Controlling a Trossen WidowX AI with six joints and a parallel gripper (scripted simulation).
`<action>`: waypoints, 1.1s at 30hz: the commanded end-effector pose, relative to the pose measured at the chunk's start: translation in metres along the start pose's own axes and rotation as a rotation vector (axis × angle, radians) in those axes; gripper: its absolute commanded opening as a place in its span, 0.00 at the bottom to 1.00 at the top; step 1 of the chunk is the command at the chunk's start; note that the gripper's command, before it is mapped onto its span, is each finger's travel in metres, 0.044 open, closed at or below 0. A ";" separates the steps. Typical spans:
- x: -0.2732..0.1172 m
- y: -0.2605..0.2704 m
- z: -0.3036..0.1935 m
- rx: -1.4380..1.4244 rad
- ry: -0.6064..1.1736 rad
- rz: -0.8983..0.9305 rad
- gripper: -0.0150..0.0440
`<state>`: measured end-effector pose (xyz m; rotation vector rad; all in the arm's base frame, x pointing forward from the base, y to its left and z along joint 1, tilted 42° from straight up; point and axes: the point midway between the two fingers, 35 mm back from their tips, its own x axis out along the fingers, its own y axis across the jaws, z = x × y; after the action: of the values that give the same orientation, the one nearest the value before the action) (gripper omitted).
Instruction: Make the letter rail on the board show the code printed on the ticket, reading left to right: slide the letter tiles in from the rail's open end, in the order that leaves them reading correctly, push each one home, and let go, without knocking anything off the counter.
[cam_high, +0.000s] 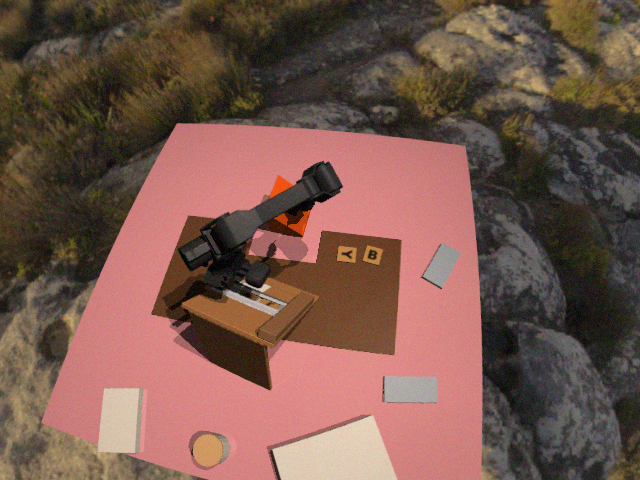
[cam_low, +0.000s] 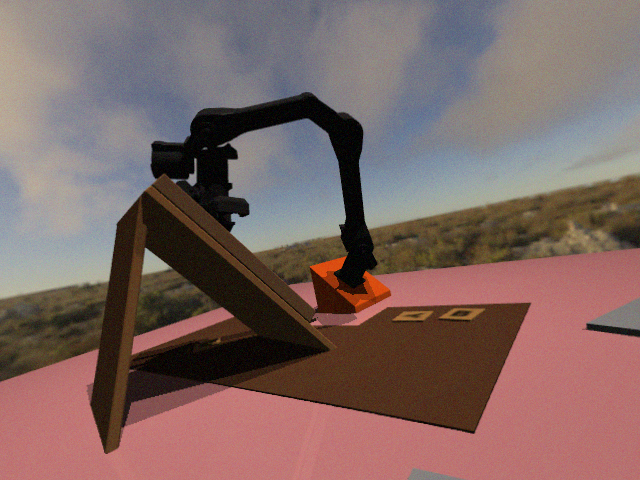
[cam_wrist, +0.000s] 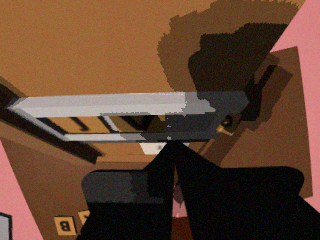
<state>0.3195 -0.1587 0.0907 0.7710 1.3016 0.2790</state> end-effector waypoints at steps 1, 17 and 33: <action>0.002 -0.001 0.002 0.003 0.002 -0.002 0.25; 0.008 -0.001 0.007 0.002 0.001 -0.002 0.25; 0.014 0.000 0.013 0.002 0.001 -0.002 0.25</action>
<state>0.3326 -0.1561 0.0815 0.7665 1.3067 0.2755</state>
